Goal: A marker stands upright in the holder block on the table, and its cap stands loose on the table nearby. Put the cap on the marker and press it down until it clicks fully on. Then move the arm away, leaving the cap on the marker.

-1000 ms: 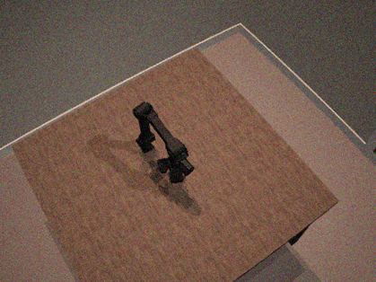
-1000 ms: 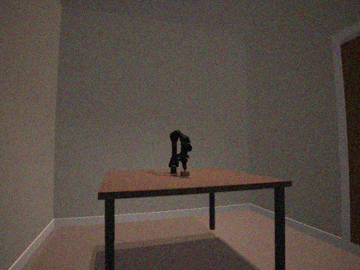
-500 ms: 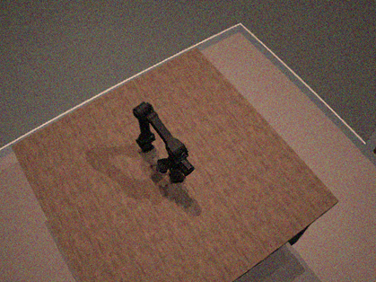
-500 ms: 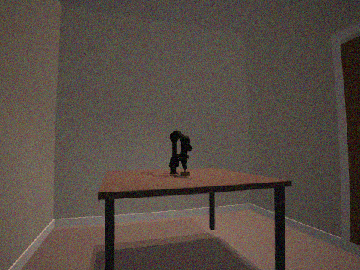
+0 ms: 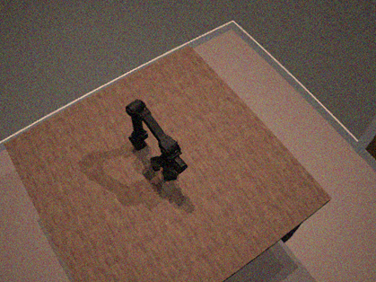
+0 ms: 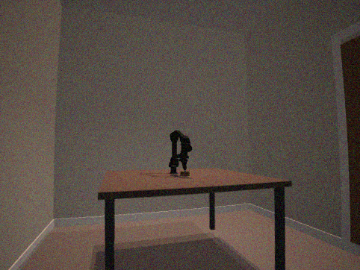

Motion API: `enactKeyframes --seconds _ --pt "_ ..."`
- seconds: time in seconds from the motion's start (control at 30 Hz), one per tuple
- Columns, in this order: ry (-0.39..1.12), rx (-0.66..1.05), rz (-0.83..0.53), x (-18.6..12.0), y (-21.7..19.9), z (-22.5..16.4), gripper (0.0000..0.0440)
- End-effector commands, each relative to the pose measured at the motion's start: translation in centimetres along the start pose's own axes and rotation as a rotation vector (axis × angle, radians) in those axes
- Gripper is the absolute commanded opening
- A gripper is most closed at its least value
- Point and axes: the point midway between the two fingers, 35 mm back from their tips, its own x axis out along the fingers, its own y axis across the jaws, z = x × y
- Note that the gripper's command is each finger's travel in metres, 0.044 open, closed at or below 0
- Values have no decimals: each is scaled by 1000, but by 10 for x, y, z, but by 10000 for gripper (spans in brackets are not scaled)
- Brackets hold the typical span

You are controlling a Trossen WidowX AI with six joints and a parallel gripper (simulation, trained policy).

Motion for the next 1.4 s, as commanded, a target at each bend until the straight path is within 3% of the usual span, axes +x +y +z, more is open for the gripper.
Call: enactKeyframes --seconds 0.0,0.83,1.27,1.37 --pt "-30 -9 -51 18 -7 2 81" --pt "-29 -28 -45 20 -7 2 106" --pt "-76 -93 -16 20 -6 5 436" --pt "-78 -106 11 14 -3 3 440"
